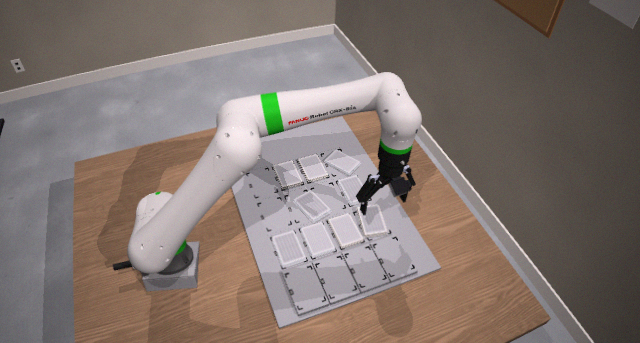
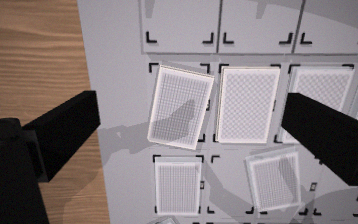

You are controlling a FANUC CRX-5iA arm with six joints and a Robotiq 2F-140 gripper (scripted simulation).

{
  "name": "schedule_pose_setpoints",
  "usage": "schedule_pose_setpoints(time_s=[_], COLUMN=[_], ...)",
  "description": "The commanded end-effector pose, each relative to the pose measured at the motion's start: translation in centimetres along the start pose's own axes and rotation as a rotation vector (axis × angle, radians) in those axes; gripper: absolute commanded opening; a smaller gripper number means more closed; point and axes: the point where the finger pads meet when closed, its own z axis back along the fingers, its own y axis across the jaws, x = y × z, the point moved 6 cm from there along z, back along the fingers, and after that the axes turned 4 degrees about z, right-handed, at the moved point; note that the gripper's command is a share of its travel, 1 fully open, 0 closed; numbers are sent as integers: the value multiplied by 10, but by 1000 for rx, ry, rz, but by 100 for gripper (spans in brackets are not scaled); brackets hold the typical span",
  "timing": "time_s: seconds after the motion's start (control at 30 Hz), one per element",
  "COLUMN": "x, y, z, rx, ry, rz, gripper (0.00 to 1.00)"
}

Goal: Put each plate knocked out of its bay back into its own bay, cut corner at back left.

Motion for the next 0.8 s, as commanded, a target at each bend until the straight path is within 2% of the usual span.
schedule_pose_setpoints(time_s=[0.0,0.17,0.67,0.77], x=[13,24,84,88], y=[-1,-2,-6,-6], z=[2,2,2,2], rx=[-3,-3,-3,-3], ry=[2,2,1,1], rz=[0,0,0,0], gripper=[100,100,100,100])
